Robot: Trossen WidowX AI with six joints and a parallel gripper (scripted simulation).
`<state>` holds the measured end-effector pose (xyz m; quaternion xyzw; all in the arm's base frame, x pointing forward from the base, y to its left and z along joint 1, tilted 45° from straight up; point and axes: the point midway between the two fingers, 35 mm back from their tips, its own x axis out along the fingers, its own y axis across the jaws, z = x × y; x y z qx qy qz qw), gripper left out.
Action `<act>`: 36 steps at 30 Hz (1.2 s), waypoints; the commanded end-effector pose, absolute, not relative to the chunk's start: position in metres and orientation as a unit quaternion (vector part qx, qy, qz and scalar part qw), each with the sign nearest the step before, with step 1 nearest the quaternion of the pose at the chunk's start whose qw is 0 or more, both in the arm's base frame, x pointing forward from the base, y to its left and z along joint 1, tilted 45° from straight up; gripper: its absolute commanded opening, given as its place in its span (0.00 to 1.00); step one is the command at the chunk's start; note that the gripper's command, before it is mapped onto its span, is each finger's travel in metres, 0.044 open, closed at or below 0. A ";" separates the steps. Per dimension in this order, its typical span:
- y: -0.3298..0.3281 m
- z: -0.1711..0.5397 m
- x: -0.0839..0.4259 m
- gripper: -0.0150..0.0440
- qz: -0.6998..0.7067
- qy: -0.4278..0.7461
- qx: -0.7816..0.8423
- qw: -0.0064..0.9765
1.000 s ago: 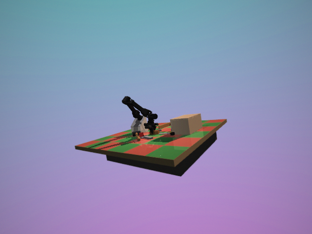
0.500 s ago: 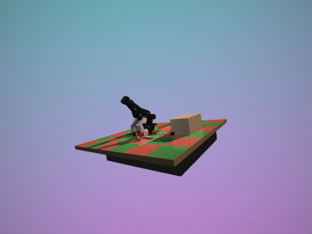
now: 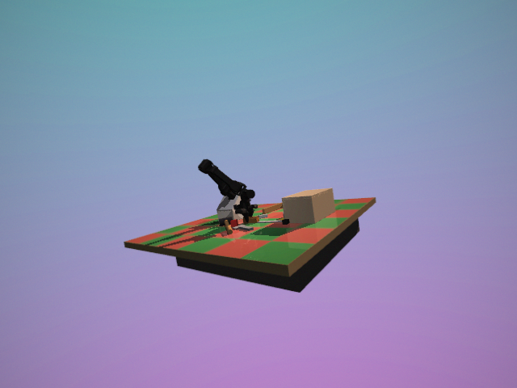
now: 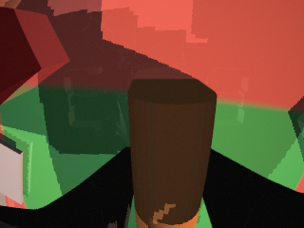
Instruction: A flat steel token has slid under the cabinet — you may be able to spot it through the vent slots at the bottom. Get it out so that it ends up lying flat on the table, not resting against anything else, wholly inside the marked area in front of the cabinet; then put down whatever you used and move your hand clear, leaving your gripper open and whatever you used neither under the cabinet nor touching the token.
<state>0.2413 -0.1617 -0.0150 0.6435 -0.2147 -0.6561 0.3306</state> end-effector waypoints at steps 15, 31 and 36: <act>-0.162 -0.015 0.239 0.59 -0.659 -0.213 0.641 0.330; -0.160 -0.013 0.238 0.71 -0.659 -0.212 0.641 0.331; -0.161 -0.014 0.237 0.71 -0.659 -0.212 0.641 0.331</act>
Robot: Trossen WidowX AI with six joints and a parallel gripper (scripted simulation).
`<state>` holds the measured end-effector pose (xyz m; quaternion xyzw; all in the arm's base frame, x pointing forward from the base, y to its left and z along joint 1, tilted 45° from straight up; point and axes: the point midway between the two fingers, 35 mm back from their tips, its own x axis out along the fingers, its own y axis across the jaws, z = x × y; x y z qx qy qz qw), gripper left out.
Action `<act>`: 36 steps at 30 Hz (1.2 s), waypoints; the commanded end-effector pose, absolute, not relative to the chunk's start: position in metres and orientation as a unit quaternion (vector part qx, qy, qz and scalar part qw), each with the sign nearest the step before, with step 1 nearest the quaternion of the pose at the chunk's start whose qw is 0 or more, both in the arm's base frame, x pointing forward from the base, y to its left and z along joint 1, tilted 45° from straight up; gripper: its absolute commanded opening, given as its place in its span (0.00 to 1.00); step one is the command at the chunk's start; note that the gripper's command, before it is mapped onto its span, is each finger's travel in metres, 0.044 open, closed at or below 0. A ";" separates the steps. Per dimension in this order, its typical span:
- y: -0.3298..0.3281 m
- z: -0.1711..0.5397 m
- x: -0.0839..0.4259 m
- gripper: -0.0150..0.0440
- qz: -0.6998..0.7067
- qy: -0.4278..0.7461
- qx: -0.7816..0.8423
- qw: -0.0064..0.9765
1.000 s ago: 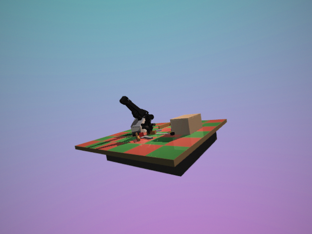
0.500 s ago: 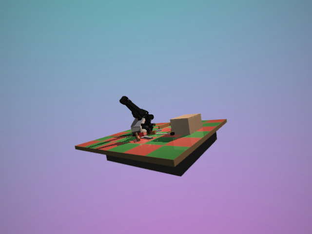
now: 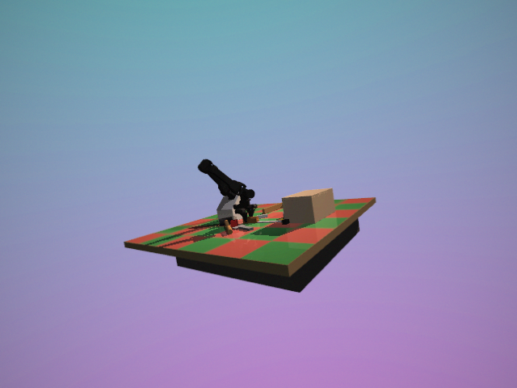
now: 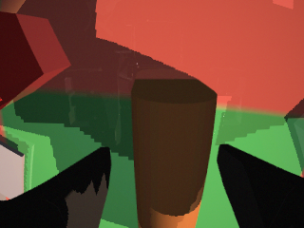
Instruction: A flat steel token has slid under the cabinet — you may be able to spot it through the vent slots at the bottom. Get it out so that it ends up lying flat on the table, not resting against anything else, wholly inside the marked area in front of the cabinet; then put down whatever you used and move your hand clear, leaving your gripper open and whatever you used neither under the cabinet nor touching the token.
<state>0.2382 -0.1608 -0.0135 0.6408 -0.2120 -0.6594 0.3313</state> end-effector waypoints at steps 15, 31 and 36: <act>-0.162 -0.014 0.238 0.40 -0.658 -0.214 0.642 0.330; -0.160 -0.015 0.247 0.25 -0.659 -0.212 0.641 0.332; -0.159 -0.015 0.253 0.25 -0.659 -0.210 0.641 0.332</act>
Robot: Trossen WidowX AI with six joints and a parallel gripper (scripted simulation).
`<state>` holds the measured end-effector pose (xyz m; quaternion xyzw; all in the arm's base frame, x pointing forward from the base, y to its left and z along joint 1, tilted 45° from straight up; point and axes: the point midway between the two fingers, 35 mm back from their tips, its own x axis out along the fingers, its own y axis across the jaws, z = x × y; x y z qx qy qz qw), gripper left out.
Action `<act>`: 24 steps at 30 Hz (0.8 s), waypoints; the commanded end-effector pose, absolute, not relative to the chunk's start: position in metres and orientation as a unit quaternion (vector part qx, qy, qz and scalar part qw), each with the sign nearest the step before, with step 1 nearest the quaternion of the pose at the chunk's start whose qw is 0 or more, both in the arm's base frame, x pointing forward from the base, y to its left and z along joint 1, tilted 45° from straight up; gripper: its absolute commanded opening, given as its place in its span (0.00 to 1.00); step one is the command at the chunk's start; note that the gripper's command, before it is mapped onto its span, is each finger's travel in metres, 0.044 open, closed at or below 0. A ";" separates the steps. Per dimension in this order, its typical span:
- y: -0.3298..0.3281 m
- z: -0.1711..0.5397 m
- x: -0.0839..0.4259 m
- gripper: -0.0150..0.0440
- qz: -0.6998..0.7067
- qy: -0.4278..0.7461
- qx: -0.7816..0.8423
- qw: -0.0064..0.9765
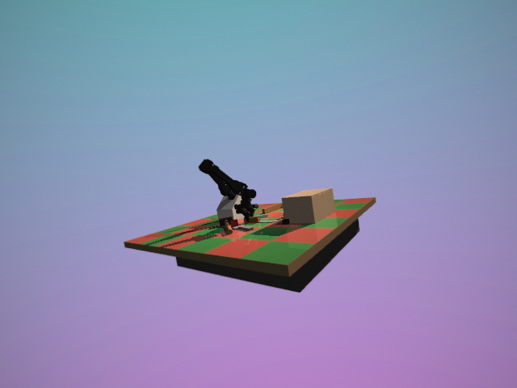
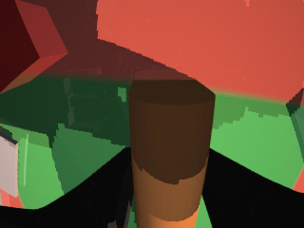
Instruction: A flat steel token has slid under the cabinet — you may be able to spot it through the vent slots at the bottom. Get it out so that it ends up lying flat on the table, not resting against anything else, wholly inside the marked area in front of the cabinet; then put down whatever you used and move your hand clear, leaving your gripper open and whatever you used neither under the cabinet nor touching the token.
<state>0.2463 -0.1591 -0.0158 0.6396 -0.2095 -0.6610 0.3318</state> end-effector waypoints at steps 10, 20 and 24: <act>-0.156 -0.017 0.265 0.25 -0.660 -0.209 0.640 0.333; -0.154 -0.019 0.276 0.25 -0.660 -0.209 0.641 0.333; -0.153 -0.019 0.281 0.25 -0.660 -0.208 0.641 0.334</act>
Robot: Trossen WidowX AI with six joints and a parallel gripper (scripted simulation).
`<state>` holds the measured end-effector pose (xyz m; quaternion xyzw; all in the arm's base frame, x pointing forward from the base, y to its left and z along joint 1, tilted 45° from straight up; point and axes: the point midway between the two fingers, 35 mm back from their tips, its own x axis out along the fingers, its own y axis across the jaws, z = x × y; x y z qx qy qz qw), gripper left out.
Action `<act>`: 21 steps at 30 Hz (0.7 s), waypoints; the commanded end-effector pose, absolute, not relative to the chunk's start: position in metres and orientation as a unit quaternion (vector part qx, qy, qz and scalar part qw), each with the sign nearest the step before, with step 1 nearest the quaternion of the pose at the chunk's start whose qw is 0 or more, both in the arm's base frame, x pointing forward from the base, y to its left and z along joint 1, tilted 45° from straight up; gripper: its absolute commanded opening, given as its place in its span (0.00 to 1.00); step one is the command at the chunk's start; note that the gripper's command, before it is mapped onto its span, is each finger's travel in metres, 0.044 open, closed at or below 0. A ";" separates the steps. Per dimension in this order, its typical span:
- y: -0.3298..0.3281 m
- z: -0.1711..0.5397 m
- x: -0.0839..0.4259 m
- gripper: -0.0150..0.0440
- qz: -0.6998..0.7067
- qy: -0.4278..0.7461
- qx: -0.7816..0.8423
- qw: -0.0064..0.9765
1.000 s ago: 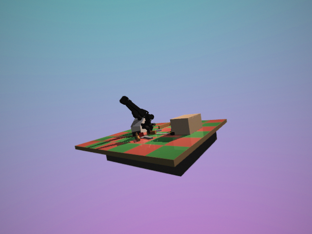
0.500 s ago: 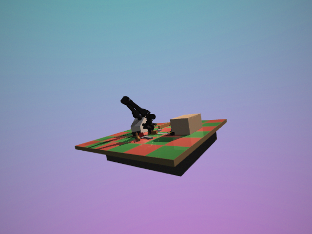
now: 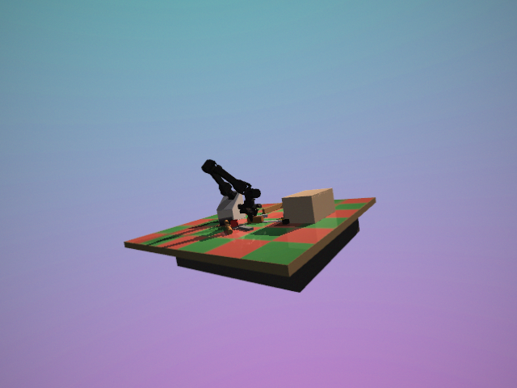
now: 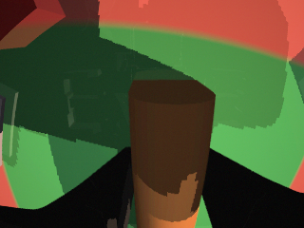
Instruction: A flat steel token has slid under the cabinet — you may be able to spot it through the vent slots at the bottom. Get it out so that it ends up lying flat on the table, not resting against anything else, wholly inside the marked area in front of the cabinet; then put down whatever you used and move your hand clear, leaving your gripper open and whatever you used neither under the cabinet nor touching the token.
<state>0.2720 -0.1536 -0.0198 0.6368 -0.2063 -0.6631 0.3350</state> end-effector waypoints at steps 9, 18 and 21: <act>-0.151 -0.021 0.291 0.25 -0.659 -0.208 0.641 0.334; -0.149 -0.022 0.301 0.25 -0.659 -0.208 0.641 0.334; -0.149 -0.022 0.304 0.25 -0.659 -0.208 0.641 0.334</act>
